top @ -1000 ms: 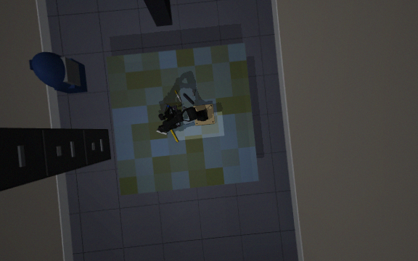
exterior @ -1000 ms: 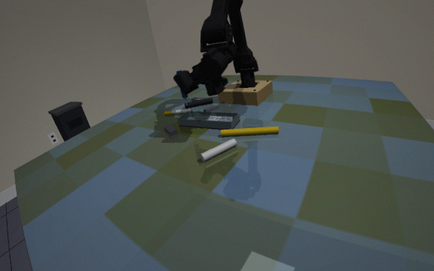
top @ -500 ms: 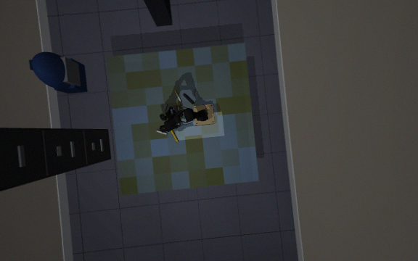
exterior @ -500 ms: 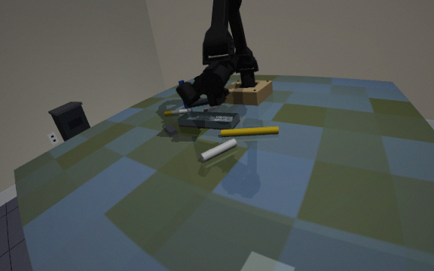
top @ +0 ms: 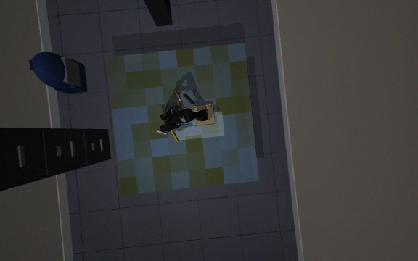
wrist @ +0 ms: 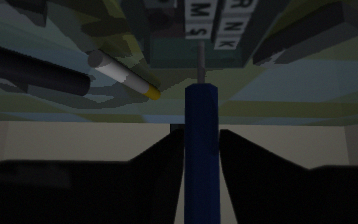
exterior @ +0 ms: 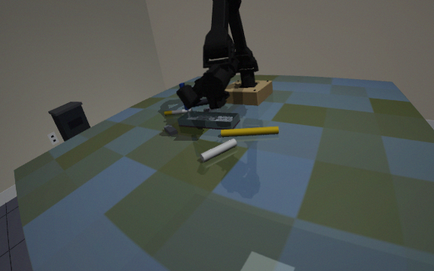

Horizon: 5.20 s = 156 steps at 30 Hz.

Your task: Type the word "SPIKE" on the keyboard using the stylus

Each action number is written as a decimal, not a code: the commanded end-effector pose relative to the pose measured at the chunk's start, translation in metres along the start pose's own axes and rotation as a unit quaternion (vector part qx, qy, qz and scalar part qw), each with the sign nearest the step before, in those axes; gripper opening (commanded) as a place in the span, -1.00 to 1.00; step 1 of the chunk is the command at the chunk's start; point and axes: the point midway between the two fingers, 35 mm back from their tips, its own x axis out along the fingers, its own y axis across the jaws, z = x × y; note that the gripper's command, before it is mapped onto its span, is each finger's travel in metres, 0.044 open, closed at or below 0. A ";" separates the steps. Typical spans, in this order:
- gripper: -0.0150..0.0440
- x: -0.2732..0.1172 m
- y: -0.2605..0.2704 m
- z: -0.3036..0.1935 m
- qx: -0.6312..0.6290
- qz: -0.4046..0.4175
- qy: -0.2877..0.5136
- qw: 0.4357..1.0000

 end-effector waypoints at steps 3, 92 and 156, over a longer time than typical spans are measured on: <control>-0.22 0.002 0.000 0.002 -0.001 0.000 0.003 1.000; -0.22 -0.028 0.020 0.012 -0.003 0.002 0.003 1.000; -0.49 -0.044 0.019 -0.003 -0.005 0.002 0.002 1.000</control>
